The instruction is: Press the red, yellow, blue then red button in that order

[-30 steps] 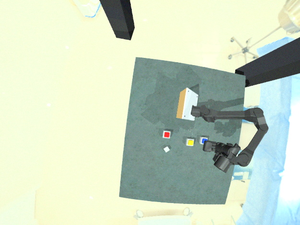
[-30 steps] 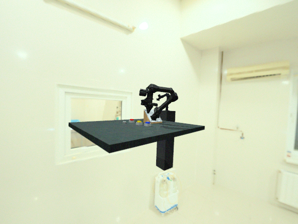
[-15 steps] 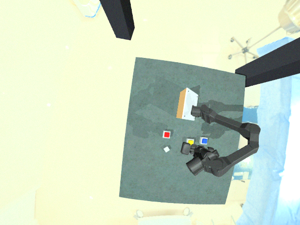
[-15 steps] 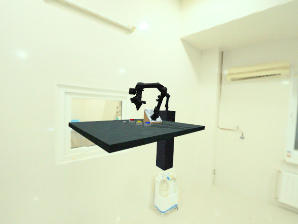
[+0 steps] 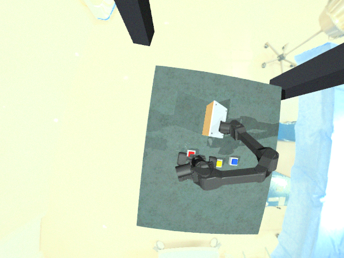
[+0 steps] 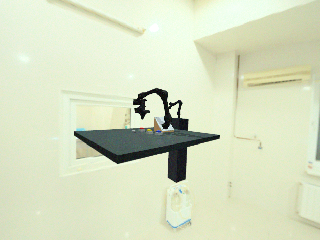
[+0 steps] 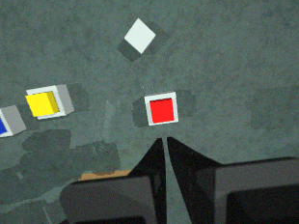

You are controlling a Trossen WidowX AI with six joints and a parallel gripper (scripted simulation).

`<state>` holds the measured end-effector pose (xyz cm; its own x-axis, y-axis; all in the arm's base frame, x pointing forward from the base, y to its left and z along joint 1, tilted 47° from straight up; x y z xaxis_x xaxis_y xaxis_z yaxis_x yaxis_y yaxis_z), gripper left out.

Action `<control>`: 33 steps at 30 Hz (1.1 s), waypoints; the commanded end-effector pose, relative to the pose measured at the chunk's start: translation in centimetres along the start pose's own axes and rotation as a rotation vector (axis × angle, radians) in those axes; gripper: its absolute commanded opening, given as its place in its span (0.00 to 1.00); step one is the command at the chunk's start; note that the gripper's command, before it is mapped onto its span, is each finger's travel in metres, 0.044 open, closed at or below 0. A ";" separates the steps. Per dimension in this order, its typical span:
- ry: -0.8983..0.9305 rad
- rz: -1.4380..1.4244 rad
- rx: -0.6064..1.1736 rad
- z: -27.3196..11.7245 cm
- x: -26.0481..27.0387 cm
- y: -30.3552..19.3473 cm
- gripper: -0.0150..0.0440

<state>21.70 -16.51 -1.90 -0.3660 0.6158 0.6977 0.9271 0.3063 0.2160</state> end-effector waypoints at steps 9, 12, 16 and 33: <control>-0.015 -0.019 0.001 5.9 -0.5 0.0 0.29; -0.015 -0.019 0.001 6.0 -0.5 0.1 0.29; -0.015 -0.019 0.001 6.6 -0.5 0.1 0.29; -0.014 -0.020 0.001 9.2 -0.5 0.1 0.29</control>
<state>21.31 -10.52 -8.29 -0.3903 0.6222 0.6786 0.9176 0.3232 0.2314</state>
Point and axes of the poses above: the point midway between the two fingers, 35 mm back from their tips, its own z axis out along the fingers, its own x axis across the jaws, y = z × x, the point moved 2 cm from there along -z, back along the fingers, and after that the axes turned 15 degrees about -z, right-handed, at the moved point
